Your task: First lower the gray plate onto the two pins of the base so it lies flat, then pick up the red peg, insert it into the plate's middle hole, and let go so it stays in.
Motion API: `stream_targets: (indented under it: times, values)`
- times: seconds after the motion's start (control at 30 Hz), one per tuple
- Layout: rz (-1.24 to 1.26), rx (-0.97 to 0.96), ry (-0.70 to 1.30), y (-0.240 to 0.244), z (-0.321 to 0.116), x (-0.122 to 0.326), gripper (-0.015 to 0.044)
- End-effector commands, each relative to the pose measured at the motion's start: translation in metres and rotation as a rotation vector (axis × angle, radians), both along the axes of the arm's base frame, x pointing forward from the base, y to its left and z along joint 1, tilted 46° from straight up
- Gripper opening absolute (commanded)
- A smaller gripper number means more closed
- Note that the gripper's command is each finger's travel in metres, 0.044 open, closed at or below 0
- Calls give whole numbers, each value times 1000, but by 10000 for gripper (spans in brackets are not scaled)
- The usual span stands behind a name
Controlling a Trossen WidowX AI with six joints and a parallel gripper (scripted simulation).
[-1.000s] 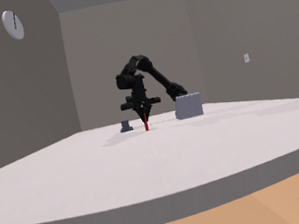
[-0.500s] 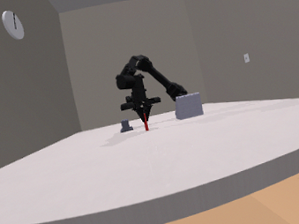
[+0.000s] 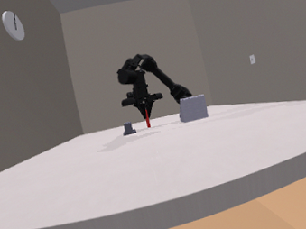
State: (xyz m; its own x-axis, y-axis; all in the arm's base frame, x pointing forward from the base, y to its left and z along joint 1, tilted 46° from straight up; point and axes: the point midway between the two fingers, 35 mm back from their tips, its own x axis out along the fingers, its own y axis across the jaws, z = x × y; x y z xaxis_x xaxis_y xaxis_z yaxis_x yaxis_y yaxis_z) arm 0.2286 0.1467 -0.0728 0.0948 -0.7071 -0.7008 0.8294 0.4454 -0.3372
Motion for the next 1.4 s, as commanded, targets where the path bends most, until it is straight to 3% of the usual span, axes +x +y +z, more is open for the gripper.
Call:
stream_targets:
  times: [0.0, 0.4, 1.37]
  values:
    - [-2, 12, -7, 11, 9, 1, 0]
    - [-2, 12, -6, 39, 35, -2, 0]
    - [10, 25, 5, 0, 75, 52, 0]
